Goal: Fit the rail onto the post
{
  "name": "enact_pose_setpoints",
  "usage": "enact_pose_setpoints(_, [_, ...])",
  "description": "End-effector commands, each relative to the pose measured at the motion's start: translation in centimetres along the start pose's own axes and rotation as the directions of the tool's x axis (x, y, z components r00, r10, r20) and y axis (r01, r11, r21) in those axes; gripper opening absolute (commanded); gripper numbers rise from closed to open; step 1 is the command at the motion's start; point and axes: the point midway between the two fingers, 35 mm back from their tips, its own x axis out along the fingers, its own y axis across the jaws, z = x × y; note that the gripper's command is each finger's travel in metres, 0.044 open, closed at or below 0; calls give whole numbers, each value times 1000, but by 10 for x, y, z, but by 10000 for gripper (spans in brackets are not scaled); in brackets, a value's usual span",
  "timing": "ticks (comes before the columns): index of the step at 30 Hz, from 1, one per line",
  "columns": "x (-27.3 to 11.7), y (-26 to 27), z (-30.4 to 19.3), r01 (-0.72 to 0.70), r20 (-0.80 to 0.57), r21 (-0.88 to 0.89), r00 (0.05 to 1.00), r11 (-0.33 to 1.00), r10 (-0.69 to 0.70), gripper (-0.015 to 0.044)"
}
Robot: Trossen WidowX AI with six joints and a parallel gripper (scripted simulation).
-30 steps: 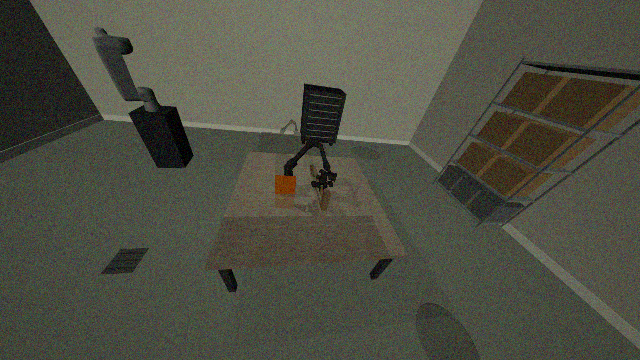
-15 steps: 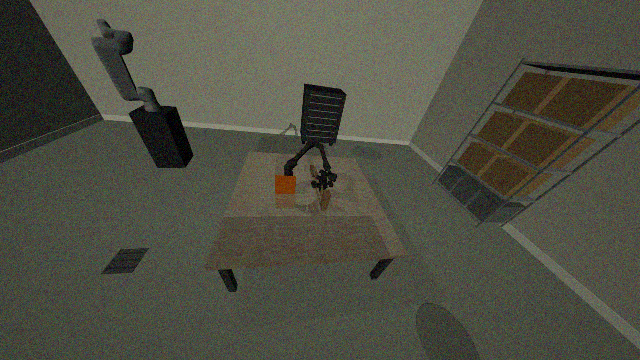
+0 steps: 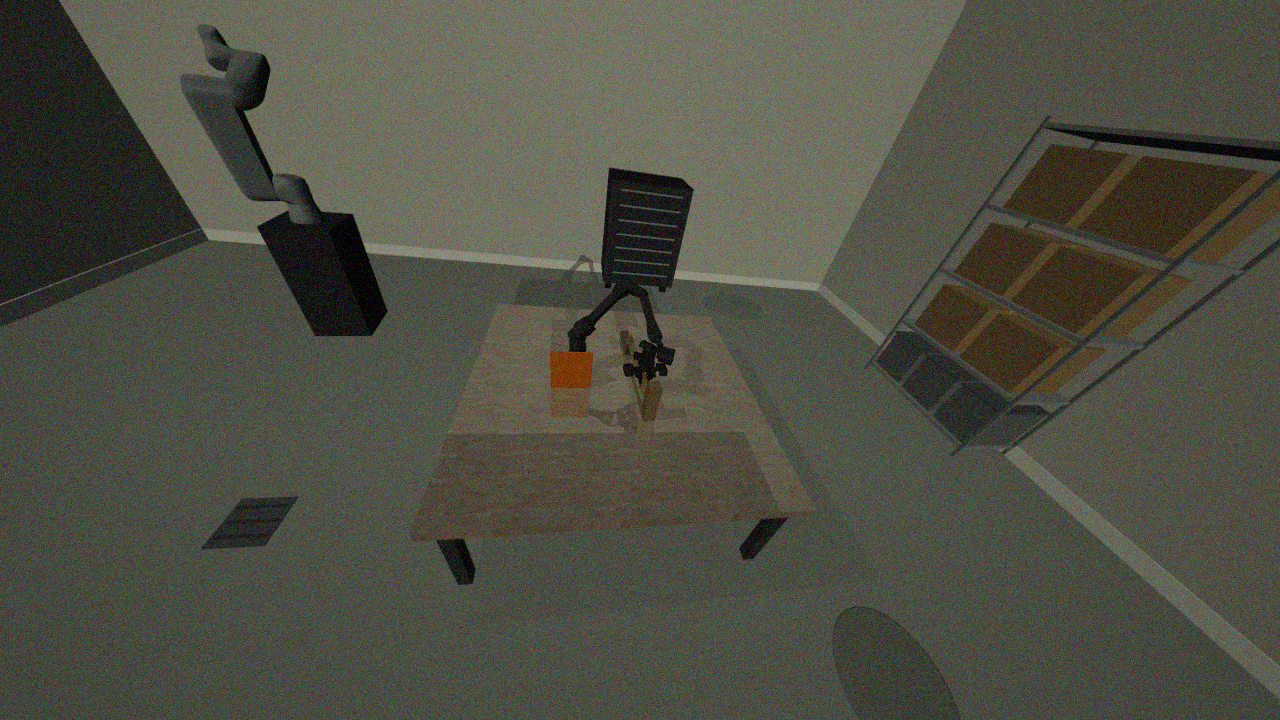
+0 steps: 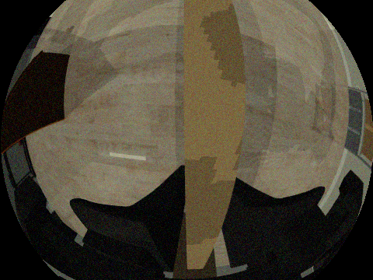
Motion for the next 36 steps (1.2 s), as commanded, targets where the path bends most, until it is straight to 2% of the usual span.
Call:
enact_pose_setpoints(1, [-3,-2,-3,8,-4,-1,1000,1000,-8,0])
enact_pose_setpoints(9, [-3,-2,-6,8,-4,-1,1000,1000,-8,0])
enact_pose_setpoints(26, [0,0,-3,0,0,0,1000,1000,0,440])
enact_pose_setpoints(30, [-2,0,-1,0,0,0,1000,1000,0,440])
enact_pose_setpoints(34, [-29,0,25,7,-3,0,1000,1000,-7,440])
enact_pose_setpoints(36, [-30,0,27,7,-3,0,1000,1000,-7,440])
